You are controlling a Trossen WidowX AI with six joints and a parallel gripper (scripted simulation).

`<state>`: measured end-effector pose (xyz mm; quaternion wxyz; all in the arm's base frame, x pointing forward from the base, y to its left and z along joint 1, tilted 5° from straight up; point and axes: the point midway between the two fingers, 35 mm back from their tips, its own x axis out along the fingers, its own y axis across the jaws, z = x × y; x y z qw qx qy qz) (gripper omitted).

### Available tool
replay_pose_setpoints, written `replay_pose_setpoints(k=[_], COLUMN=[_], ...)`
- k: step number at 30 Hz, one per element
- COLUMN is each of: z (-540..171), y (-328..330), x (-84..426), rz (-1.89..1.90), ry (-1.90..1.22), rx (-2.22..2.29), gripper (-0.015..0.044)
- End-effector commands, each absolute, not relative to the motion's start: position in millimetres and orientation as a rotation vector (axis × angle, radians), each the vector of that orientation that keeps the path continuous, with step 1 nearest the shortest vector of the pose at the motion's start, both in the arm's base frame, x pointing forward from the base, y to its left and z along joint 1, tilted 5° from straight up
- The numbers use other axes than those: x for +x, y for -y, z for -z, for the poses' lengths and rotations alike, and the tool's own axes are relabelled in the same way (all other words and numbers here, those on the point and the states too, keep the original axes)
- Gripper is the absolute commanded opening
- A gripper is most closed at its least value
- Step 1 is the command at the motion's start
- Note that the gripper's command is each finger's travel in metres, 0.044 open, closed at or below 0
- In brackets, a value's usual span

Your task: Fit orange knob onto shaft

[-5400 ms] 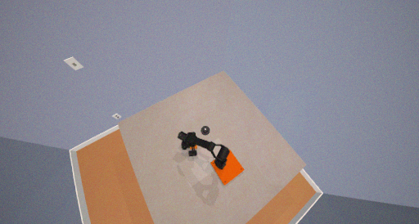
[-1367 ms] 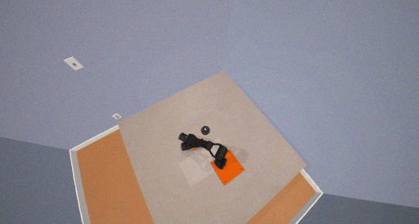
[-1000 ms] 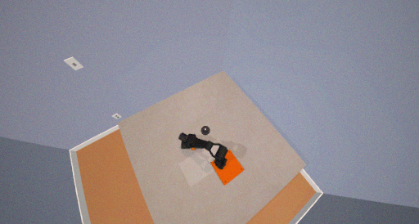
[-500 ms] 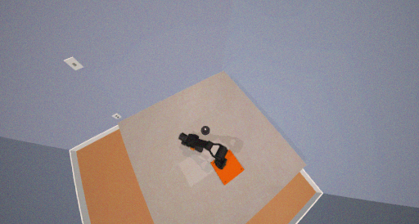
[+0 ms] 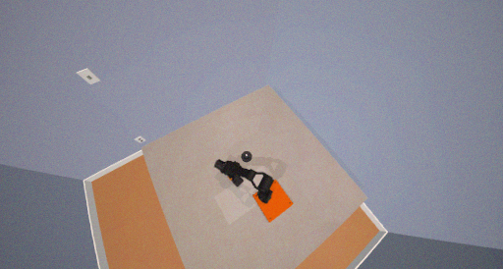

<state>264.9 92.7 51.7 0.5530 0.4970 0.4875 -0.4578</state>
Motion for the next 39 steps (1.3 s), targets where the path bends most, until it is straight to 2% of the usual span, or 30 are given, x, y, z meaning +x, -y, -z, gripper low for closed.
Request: replay_pose_setpoints(k=[1, 8, 23, 36, 39], z=[-52, -52, -52, -38, -40], y=[-93, -93, -93, -93, -93], x=[265, 265, 265, 266, 266], rz=[1.163, 1.195, 1.522, 1.526, 1.524], ry=[-1.103, -1.081, -0.808, -0.805, -0.805], rx=[1.267, 1.302, 1.672, 1.676, 1.671], gripper=[0.0179, 0.0179, 0.0179, 0.0179, 0.0258])
